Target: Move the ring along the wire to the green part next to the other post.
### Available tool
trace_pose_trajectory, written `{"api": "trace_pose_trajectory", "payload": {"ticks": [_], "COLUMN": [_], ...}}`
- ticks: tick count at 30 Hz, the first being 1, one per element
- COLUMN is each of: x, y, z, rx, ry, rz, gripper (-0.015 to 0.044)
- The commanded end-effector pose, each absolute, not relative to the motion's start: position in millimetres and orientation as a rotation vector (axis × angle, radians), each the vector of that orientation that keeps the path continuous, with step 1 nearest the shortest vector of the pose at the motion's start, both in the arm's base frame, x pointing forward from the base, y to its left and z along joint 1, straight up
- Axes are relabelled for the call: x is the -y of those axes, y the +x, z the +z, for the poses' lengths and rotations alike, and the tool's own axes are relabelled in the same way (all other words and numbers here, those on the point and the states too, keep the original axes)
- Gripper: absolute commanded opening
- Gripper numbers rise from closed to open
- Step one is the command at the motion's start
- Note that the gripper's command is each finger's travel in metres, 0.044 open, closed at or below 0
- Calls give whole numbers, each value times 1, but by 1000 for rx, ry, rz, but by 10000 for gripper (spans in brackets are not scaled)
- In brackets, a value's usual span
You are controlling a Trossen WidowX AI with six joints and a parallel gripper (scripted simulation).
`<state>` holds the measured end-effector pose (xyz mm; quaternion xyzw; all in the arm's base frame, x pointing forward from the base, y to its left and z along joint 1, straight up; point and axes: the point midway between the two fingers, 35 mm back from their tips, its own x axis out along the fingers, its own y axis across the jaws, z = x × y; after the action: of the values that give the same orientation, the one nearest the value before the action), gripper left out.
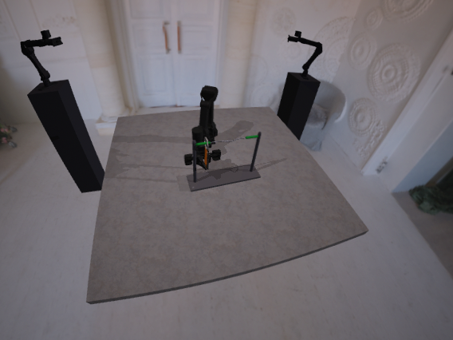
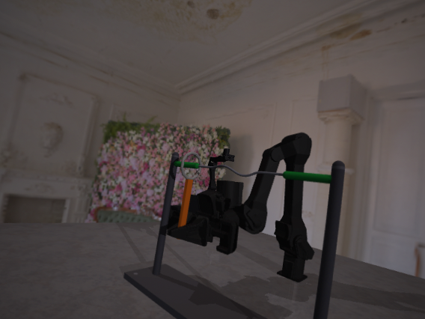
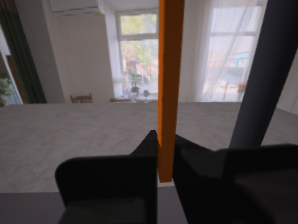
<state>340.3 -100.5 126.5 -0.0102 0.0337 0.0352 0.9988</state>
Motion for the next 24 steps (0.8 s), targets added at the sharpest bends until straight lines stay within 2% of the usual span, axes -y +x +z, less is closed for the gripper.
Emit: {"api": "trace_pose_trajectory", "payload": {"ticks": [1,24], "x": [101,92], "y": [340,340], "z": [127,127], "rx": [-68,-66], "ry": [-16,-15], "rz": [68,69], "gripper": [-150,-150]}}
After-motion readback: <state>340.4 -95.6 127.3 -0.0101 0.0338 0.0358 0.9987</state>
